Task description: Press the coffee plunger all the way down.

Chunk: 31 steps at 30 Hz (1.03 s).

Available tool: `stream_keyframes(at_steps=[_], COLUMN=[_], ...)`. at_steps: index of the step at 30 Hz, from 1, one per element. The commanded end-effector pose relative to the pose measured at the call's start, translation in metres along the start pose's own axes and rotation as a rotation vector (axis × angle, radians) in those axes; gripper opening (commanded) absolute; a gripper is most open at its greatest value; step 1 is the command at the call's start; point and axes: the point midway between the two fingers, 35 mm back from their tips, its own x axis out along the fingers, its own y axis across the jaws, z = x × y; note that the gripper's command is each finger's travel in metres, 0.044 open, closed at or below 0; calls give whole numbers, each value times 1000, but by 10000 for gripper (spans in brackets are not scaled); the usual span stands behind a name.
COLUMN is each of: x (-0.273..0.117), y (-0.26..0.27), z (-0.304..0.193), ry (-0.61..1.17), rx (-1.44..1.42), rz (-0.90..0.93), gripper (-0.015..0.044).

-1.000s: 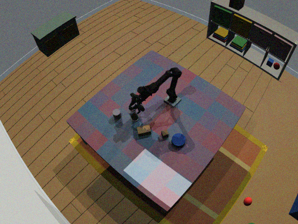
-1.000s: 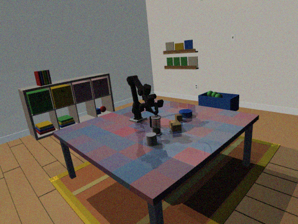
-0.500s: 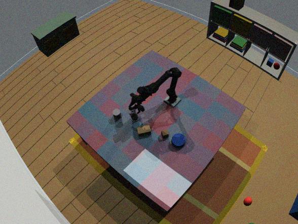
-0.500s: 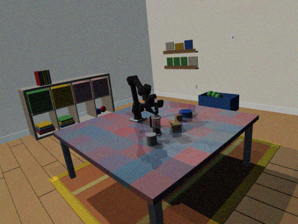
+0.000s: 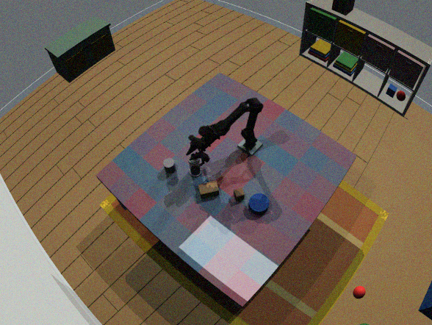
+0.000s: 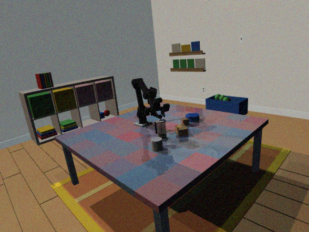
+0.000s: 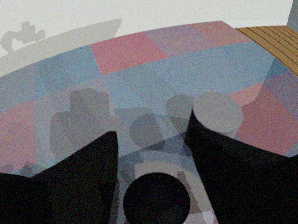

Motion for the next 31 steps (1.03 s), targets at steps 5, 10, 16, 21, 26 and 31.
stream_keyframes(at_steps=[5, 10, 16, 21, 26, 31], x=[0, 0, -34, -61, -57, -58], y=[0, 0, 1, 2, 1, 2], z=[0, 0, 37, 57, 53, 54], ry=[0, 0, 10, 18, 18, 18], rx=[0, 0, -8, -3, -2, -4], rz=[0, 0, 2, 1, 0, 3], gripper=[383, 440, 440, 440, 440, 440])
